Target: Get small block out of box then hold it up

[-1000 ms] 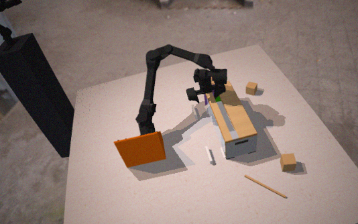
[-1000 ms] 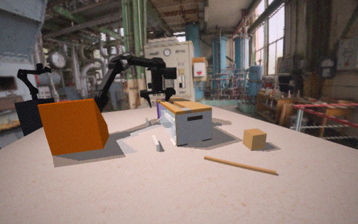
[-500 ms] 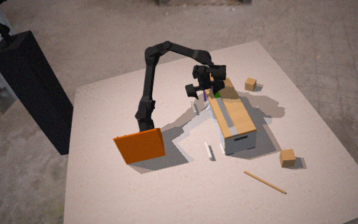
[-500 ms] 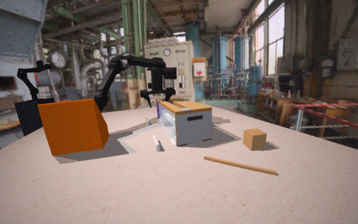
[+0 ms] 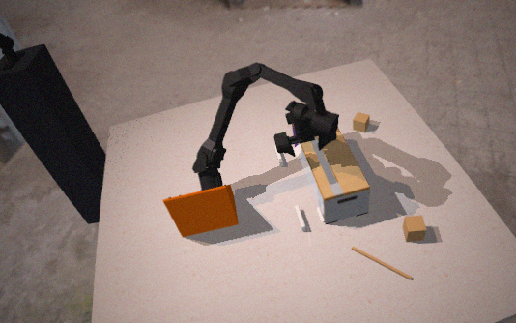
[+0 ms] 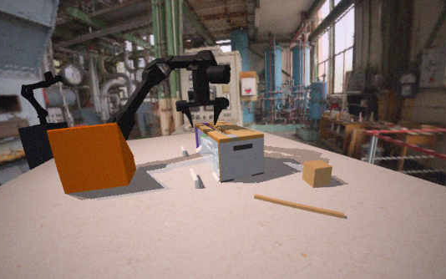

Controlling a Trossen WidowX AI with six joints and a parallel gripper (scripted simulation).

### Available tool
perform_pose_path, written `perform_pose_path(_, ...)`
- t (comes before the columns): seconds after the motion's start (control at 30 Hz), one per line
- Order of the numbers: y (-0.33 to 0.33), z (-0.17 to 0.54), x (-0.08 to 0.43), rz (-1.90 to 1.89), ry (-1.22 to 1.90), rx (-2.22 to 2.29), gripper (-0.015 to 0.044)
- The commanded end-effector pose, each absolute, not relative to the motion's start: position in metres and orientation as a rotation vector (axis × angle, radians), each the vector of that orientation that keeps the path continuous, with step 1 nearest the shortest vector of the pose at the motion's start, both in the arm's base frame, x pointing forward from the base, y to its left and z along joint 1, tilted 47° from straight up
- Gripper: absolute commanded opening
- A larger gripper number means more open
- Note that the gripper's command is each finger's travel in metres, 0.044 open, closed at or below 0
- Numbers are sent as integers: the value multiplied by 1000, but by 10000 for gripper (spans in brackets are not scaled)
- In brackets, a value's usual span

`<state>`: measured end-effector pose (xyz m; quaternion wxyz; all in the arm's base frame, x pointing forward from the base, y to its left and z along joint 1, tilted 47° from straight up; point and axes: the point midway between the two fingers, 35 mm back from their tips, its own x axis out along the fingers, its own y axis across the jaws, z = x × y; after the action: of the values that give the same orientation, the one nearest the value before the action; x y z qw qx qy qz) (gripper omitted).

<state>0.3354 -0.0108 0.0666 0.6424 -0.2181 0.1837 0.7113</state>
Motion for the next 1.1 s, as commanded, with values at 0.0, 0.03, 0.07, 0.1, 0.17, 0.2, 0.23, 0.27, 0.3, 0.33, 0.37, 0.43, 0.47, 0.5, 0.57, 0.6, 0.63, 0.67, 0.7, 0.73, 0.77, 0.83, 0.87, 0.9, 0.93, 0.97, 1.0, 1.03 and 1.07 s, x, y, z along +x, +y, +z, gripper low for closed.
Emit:
perform_pose_path(0.0, -44, 51, 331, 1628, 407, -484, 400)
perform_pose_path(0.03, -44, 51, 331, 1628, 407, -484, 400)
perform_pose_path(0.07, -29, 58, 333, 1611, 422, -481, 400)
perform_pose_path(0.1, -29, 58, 333, 1611, 422, -481, 400)
perform_pose_path(0.17, -29, 58, 333, 1611, 422, -481, 400)
perform_pose_path(0.2, -29, 58, 333, 1611, 422, -481, 400)
perform_pose_path(0.23, -29, 58, 333, 1611, 422, -481, 400)
perform_pose_path(0.27, -29, 58, 333, 1611, 422, -481, 400)
perform_pose_path(0.3, -29, 58, 333, 1611, 422, -481, 400)
perform_pose_path(0.33, -29, 58, 333, 1611, 422, -481, 400)
perform_pose_path(0.37, -29, 58, 333, 1611, 422, -481, 400)
perform_pose_path(0.43, -29, 59, 333, 1611, 414, -494, 374)
perform_pose_path(0.47, -26, 63, 333, 1614, 390, -535, 348)
perform_pose_path(0.5, -22, 70, 333, 1617, 350, -602, 321)
perform_pose_path(0.57, -12, 86, 331, 1621, 251, -763, 285)
perform_pose_path(0.6, -7, 94, 329, 1621, 197, -843, 285)
perform_pose_path(0.63, -1, 102, 327, 1621, 142, -922, 285)
perform_pose_path(0.67, 5, 110, 325, 1620, 85, -1002, 285)
perform_pose_path(0.7, 11, 118, 323, 1616, 28, -1081, 285)
perform_pose_path(0.73, 16, 125, 320, 1610, -31, -1159, 285)
perform_pose_path(0.77, 22, 133, 317, 1603, -90, -1238, 285)
perform_pose_path(0.83, 34, 147, 309, 1581, -212, -1393, 285)
perform_pose_path(0.87, 39, 154, 305, 1567, -274, -1469, 285)
perform_pose_path(0.9, 45, 161, 301, 1551, -337, -1545, 285)
perform_pose_path(0.93, 50, 167, 296, 1532, -401, -1621, 285)
perform_pose_path(0.97, 56, 173, 291, 1510, -465, -1696, 285)
perform_pose_path(1.0, 61, 179, 286, 1485, -530, -1770, 285)
perform_pose_path(1.03, 66, 185, 281, 1458, -596, -1843, 285)
perform_pose_path(1.07, 71, 190, 275, 1427, -662, -1916, 285)
